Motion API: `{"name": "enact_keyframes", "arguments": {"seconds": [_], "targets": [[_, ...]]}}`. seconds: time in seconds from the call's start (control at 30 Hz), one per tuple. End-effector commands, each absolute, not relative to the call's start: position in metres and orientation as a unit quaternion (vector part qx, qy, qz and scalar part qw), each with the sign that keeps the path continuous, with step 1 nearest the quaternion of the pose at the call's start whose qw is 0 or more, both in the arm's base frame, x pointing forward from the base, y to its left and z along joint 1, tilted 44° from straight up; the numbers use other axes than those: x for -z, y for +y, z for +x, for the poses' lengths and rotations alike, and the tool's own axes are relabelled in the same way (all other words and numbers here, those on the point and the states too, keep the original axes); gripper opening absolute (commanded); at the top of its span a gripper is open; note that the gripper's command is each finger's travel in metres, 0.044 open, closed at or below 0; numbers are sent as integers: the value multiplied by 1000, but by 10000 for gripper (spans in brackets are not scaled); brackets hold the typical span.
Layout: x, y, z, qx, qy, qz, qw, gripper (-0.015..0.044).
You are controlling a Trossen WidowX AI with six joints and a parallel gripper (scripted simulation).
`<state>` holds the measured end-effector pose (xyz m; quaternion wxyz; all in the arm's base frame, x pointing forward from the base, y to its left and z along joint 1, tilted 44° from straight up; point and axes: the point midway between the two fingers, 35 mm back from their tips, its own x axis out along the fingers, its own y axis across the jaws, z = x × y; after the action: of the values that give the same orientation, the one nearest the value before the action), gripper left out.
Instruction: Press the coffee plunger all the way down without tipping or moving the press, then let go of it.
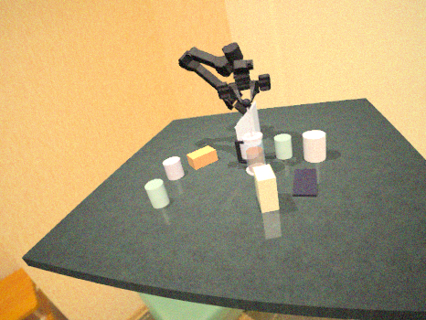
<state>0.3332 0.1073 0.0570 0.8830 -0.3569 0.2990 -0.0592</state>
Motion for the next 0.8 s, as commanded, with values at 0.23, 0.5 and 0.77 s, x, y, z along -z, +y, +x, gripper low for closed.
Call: {"name": "enact_keyframes", "arguments": {"seconds": [0.23, 0.5, 0.77], "targets": [[-37, 93, 333, 58, 308, -359, 879, 121], [-26, 85, 334, 58, 308, -358, 879, 121], [-16, 76, 335, 58, 309, -358, 879, 121]]}}
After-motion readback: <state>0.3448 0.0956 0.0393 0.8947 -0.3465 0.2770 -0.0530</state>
